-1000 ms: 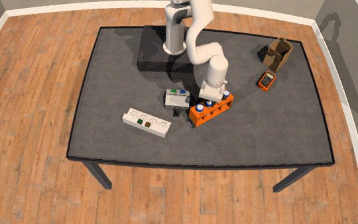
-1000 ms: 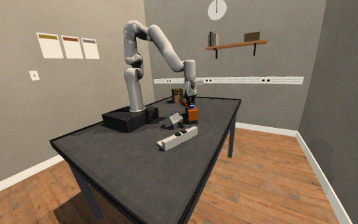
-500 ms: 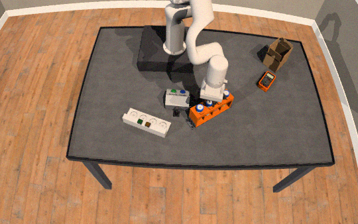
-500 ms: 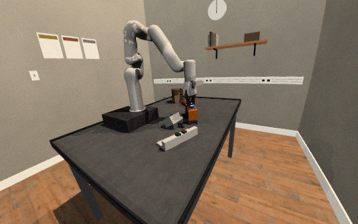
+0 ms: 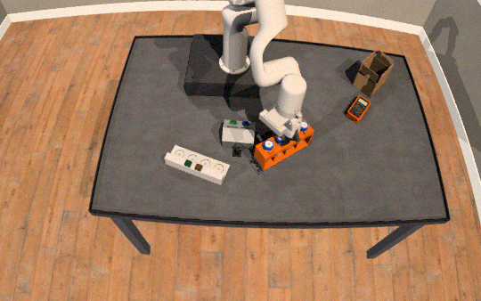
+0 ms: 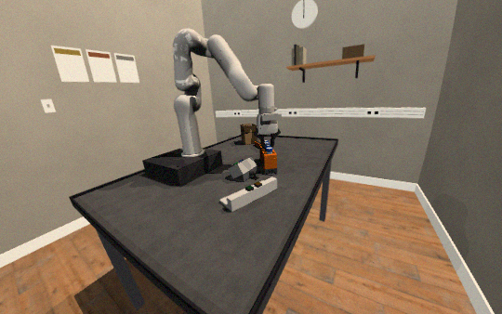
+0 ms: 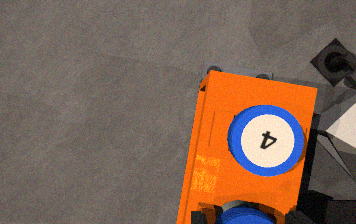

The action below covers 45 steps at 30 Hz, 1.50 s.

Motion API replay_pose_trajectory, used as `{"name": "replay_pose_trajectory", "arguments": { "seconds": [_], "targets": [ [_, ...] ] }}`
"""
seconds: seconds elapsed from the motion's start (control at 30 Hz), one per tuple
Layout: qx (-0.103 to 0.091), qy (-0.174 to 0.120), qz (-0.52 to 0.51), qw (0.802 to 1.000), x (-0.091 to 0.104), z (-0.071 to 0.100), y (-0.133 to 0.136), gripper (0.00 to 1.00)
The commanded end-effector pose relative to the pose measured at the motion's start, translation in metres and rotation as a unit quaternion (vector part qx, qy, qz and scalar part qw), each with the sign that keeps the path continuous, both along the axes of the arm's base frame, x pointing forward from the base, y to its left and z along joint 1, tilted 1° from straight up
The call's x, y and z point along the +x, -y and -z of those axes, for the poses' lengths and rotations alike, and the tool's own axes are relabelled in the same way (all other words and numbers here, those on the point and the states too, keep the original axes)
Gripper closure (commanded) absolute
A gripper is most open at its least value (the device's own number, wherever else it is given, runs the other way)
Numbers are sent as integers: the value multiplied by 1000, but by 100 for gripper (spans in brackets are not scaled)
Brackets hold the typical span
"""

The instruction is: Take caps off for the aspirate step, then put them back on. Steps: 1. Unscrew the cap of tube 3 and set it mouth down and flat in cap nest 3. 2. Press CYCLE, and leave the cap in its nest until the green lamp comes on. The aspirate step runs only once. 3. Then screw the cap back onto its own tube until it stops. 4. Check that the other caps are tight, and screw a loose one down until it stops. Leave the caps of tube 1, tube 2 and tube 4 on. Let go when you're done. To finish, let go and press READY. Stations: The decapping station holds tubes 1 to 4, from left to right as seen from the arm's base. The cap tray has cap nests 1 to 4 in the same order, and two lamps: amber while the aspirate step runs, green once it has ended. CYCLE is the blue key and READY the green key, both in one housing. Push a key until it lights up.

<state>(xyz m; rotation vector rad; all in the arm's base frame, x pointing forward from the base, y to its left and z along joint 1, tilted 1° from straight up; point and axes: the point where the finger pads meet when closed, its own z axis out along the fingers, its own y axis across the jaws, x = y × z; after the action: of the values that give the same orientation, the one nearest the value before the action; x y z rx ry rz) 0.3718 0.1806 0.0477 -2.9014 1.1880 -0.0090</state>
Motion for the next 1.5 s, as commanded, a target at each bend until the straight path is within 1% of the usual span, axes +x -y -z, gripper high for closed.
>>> {"name": "replay_pose_trajectory", "arguments": {
  "seconds": [0.0, 0.03, 0.1, 0.13, 0.37, 0.4, 0.87, 1.03, 1.17, 1.23, 1.3, 1.47],
  "targets": [
    [0, 2, 139, 990, 1, -1, -1, 54],
    [0, 2, 165, 986, 1, -1, -1, 54],
    [0, 2, 165, 986, 1, -1, -1, 54],
    [1, 2, 216, 976, 1, -1, -1, 54],
    [1, 2, 216, 976, 1, -1, -1, 54],
    [1, 2, 216, 976, 1, -1, -1, 100],
    [1, 2, 216, 976, 1, -1, -1, 100],
    [-1, 2, 93, 996, 1, -1, -1, 100],
    [-2, 2, -7, 1000, 1, -1, -1, 100],
    [-2, 2, -7, 1000, 1, -1, -1, 100],
    [-2, 3, -44, 999, 1, -1, -1, 100],
    [-2, 3, -44, 999, 1, -1, -1, 100]
  ]
}}
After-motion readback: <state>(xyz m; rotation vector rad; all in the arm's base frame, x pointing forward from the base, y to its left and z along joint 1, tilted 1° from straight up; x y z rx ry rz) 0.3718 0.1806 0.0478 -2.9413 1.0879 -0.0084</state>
